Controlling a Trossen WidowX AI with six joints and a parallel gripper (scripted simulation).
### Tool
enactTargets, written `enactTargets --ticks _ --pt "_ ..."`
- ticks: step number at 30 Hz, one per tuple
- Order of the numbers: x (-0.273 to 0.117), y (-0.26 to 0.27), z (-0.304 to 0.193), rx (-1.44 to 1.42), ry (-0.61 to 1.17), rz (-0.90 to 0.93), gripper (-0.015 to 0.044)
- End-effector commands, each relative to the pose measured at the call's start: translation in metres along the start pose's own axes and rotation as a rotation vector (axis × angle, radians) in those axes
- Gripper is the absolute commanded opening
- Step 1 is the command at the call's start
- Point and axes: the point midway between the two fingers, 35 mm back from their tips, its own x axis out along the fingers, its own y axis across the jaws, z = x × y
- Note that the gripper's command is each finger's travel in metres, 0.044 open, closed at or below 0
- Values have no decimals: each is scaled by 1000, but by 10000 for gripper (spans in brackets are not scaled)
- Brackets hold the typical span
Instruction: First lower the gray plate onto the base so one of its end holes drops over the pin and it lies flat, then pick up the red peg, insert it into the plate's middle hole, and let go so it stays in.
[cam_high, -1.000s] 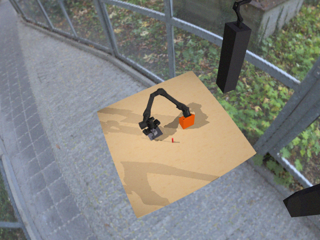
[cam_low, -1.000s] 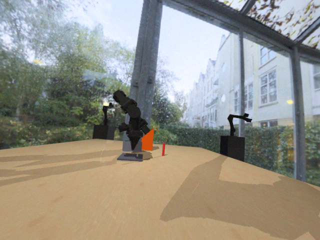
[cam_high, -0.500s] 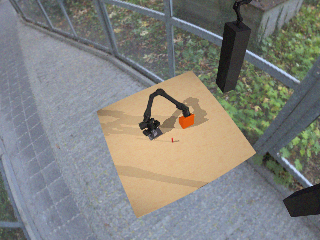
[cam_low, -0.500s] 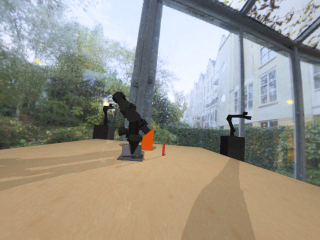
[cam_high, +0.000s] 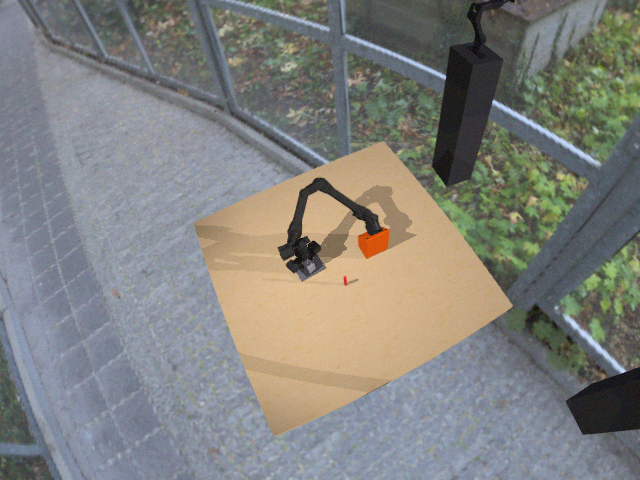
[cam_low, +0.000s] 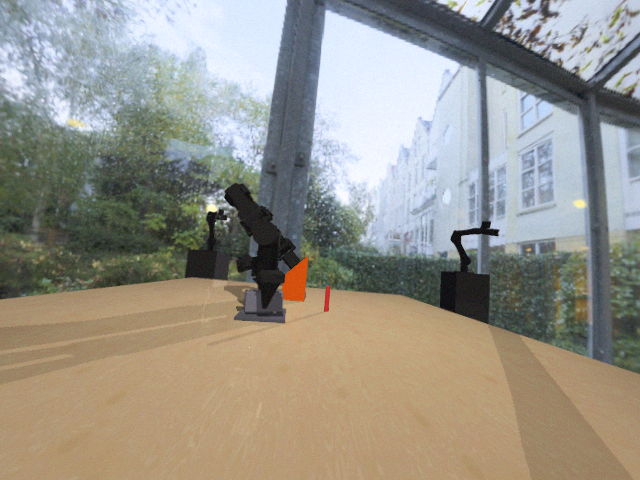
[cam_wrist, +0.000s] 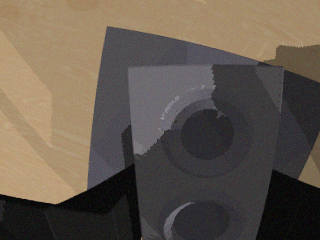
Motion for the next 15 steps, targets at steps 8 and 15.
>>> enactTargets --ticks 8,15 --pt "-1 0 0 1 0 1 394" --pt "-11 2 0 0 2 2 440"
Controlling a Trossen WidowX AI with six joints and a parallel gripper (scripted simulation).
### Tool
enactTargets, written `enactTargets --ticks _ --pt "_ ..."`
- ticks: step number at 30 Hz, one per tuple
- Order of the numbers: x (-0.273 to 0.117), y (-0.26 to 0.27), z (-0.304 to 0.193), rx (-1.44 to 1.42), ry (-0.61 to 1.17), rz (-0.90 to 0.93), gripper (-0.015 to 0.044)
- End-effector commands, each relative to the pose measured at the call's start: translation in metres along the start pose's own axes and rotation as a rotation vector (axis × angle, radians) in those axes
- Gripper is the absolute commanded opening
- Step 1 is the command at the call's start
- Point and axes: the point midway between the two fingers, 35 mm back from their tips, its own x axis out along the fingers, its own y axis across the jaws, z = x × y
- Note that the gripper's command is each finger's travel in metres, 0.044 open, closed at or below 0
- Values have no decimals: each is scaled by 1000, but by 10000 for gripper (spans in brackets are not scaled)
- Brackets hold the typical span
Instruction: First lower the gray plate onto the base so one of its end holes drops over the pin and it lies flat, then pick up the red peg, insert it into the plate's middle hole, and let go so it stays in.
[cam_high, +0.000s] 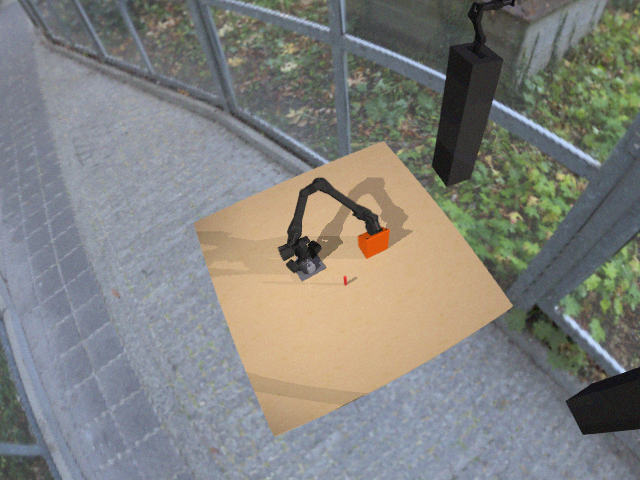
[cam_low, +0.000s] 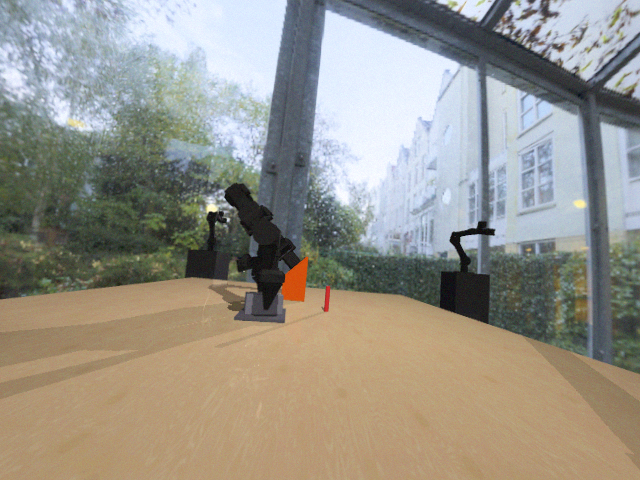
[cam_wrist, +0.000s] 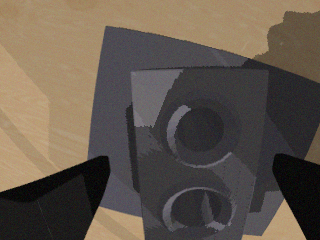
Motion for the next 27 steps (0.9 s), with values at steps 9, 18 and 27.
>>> enactTargets --ticks 9,18,27 --pt "-117 2 -3 -6 0 4 440" --pt "-123 -3 -90 -67 26 19 440" --pt "-118 -62 -217 -164 12 5 440"
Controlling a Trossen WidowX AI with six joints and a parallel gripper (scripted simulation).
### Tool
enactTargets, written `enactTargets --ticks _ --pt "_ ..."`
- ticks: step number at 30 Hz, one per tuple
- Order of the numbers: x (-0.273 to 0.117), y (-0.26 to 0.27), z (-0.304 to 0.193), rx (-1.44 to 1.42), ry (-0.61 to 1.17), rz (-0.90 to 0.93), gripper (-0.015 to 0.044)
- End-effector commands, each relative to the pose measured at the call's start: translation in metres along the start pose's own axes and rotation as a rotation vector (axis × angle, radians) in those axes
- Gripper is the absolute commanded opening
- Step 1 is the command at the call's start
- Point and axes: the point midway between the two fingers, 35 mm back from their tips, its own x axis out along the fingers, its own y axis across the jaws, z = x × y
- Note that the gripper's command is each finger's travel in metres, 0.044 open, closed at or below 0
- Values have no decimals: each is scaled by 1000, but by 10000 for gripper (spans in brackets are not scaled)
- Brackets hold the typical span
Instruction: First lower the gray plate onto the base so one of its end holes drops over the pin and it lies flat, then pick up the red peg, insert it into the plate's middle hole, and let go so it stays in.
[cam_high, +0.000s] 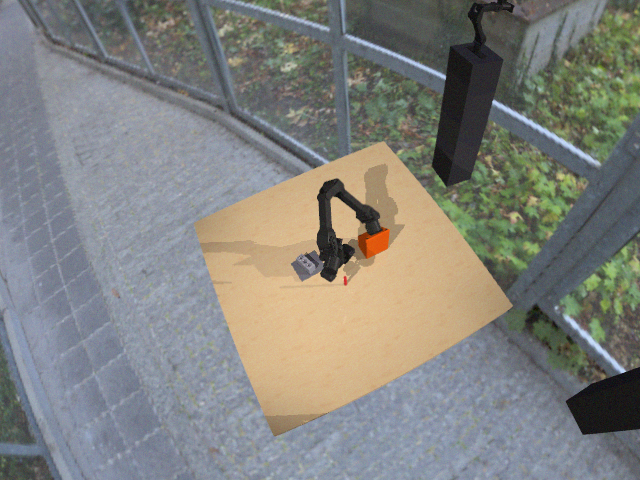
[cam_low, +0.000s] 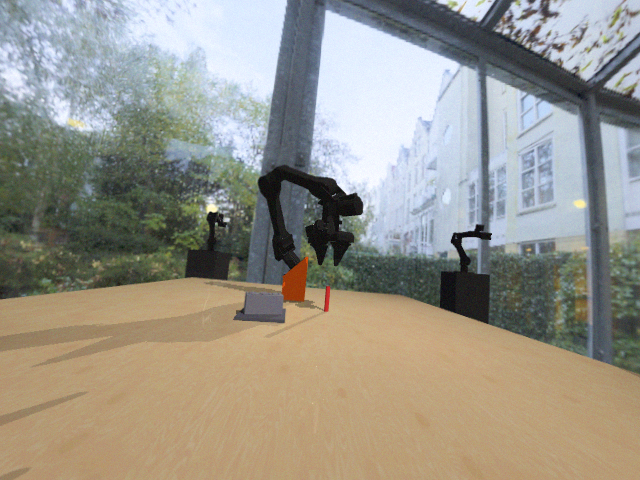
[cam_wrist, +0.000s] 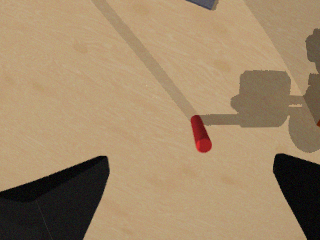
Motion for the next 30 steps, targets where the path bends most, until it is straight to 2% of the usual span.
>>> enactTargets --ticks 1,5,8,15,30 --pt "6 -15 -23 -7 -8 -16 440" --pt "9 -15 -23 -7 -8 -16 440" --pt "35 -15 -22 -7 -9 -16 440" --pt "51 -16 -20 -7 -10 -16 440" --pt "71 -15 -20 -7 -10 -16 440"
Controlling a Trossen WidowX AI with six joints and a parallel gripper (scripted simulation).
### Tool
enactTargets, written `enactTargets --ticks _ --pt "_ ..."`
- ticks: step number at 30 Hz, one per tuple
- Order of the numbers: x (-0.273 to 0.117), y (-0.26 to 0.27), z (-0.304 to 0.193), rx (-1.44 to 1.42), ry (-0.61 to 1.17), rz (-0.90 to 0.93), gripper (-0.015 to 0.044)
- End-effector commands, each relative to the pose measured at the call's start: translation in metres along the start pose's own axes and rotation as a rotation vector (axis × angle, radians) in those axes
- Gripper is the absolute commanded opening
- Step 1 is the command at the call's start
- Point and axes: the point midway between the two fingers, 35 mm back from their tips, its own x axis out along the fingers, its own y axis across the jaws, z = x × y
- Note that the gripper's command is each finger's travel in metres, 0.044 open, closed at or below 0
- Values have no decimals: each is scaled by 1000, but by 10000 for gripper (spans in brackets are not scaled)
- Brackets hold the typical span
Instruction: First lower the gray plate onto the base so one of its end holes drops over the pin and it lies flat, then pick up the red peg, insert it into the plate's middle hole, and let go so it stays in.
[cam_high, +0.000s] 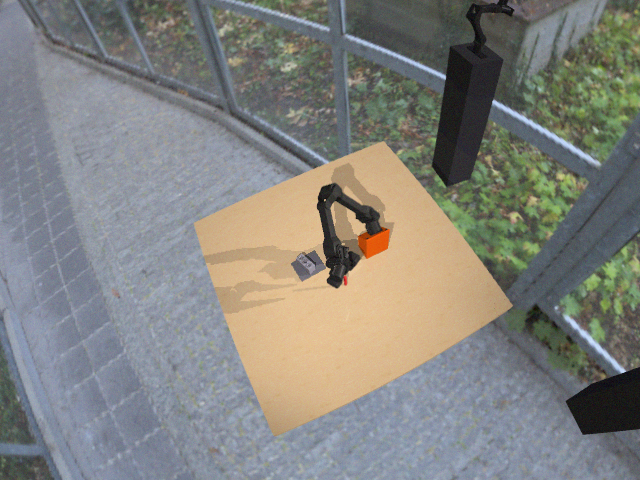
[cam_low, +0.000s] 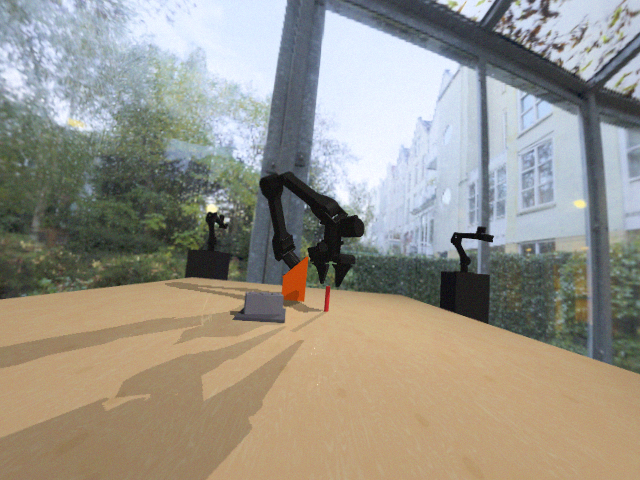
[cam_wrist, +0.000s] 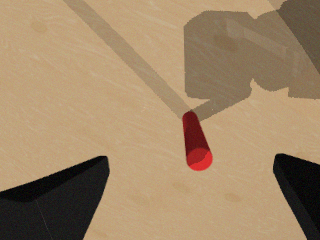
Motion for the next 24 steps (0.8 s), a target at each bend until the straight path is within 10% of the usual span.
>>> enactTargets --ticks 1,24 --pt "8 -2 0 -11 -8 -7 440" --pt "43 -5 1 -11 -10 -9 440"
